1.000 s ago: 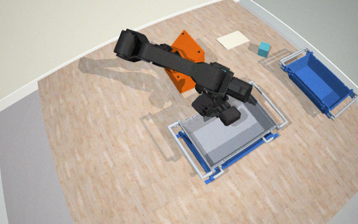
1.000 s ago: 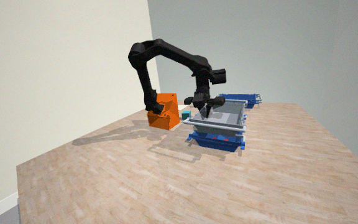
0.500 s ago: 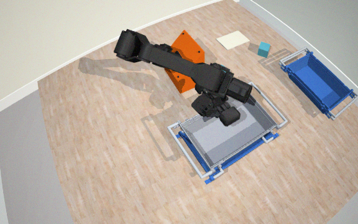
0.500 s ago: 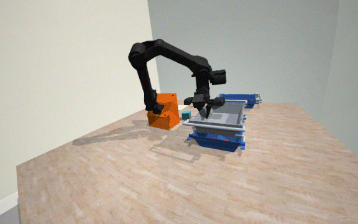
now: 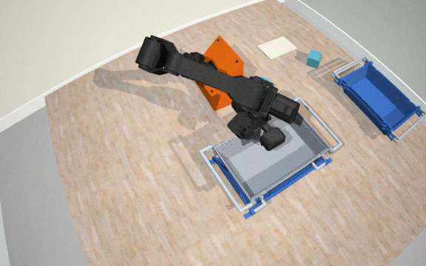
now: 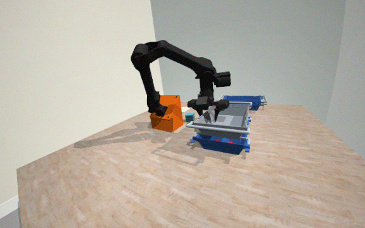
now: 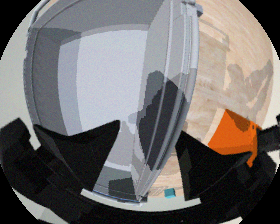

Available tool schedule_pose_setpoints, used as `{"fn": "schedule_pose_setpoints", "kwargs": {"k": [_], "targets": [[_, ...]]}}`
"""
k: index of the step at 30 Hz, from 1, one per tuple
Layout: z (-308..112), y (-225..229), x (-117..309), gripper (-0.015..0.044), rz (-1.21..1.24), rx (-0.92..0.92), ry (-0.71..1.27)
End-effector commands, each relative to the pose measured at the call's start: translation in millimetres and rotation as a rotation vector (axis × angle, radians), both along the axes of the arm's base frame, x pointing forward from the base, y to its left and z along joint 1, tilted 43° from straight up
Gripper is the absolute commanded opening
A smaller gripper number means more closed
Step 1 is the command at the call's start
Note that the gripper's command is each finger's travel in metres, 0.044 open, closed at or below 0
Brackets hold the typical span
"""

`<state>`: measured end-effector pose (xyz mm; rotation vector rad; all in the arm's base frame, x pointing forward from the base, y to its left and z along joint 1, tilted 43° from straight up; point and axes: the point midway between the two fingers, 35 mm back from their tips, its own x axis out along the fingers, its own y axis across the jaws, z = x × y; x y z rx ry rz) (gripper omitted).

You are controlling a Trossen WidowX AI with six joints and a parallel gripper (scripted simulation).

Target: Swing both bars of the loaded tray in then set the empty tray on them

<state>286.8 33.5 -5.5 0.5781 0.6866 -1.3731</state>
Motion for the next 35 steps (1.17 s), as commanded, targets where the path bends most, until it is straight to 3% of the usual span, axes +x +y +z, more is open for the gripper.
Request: {"fn": "schedule_pose_setpoints", "kwargs": {"k": [1,6,16,32,35], "targets": [[0,0,-1,0.0367,0.002,-0.001,0.006],[0,0,-1,0.0440,0.002,-0.001,0.006],[6,7,1,0.0440,0.001,0.002,0.001],[77,73,-6,0.0440,0.002,0.003,0.008],[73,71,-6,0.0440,0.011,0.002,0.007]]}}
